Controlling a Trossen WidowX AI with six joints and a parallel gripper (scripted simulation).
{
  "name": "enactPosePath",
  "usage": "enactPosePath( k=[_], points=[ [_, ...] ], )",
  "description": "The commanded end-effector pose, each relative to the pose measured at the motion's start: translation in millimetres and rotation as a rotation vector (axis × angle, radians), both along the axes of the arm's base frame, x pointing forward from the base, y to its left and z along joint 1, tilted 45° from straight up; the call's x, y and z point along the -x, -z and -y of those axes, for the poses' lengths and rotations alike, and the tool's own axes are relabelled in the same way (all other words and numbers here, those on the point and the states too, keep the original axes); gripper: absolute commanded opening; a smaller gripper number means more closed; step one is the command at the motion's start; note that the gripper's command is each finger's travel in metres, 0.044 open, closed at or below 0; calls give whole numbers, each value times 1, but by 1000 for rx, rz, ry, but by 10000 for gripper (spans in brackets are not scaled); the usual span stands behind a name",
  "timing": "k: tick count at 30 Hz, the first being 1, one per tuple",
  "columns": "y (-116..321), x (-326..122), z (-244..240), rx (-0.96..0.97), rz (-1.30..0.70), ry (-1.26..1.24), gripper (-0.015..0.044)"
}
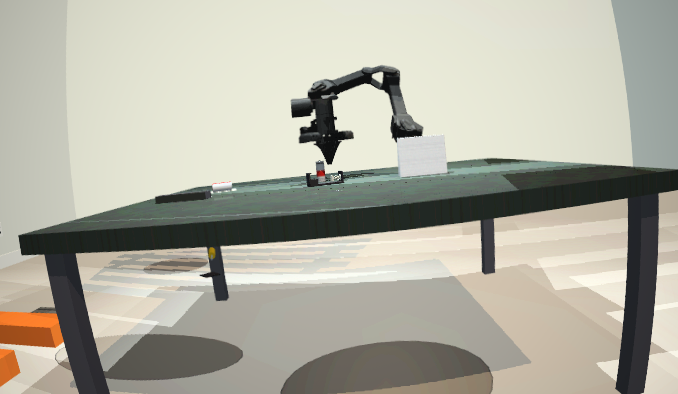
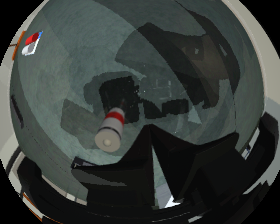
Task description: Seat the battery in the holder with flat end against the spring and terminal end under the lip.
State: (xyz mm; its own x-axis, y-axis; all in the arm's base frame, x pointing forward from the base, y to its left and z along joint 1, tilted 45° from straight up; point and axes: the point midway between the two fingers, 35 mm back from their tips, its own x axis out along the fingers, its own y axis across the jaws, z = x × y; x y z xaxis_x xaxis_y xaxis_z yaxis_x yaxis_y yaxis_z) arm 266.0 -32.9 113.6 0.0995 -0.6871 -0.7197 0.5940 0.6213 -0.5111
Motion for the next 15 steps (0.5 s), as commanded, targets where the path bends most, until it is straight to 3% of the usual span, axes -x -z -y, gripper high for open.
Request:
enactPosePath(
  k=[1,15],
  points=[
    [5,1,8,8,2,-3,0],
    [14,-12,-4,6,3,-3,0]
  ],
)
